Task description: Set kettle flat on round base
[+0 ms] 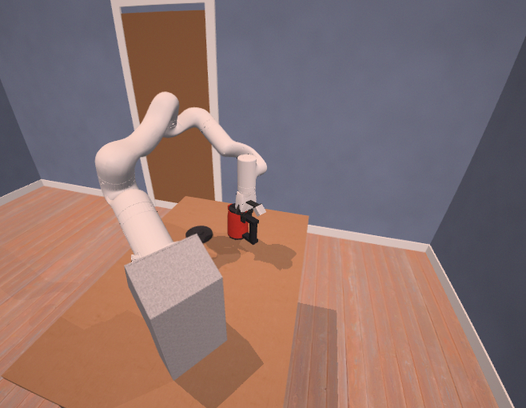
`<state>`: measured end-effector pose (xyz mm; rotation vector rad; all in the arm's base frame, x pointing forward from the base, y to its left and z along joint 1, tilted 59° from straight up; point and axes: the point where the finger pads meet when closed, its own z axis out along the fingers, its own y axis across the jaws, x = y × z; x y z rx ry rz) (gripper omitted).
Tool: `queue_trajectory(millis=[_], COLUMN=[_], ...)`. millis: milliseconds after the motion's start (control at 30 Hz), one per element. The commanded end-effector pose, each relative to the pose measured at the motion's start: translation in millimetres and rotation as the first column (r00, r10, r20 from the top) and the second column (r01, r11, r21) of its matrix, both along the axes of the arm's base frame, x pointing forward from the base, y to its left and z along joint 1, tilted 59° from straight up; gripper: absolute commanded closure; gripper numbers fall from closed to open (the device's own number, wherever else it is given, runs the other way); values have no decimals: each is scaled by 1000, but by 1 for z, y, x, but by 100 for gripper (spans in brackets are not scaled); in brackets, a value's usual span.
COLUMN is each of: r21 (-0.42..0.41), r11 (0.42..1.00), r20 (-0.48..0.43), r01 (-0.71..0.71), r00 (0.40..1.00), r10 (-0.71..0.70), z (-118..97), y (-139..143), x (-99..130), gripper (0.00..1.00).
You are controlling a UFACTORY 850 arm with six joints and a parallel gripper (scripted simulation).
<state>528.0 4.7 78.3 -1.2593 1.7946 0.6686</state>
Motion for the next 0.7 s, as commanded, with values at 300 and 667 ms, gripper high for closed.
queue_trajectory(millis=[300,667], r21=[-1,-1], r11=[1000,1000], r20=[1,1], r01=[1,1], r00=[1000,1000], r10=[-1,-1], z=[27,50], y=[24,45], x=[-17,-33], gripper=[100,100])
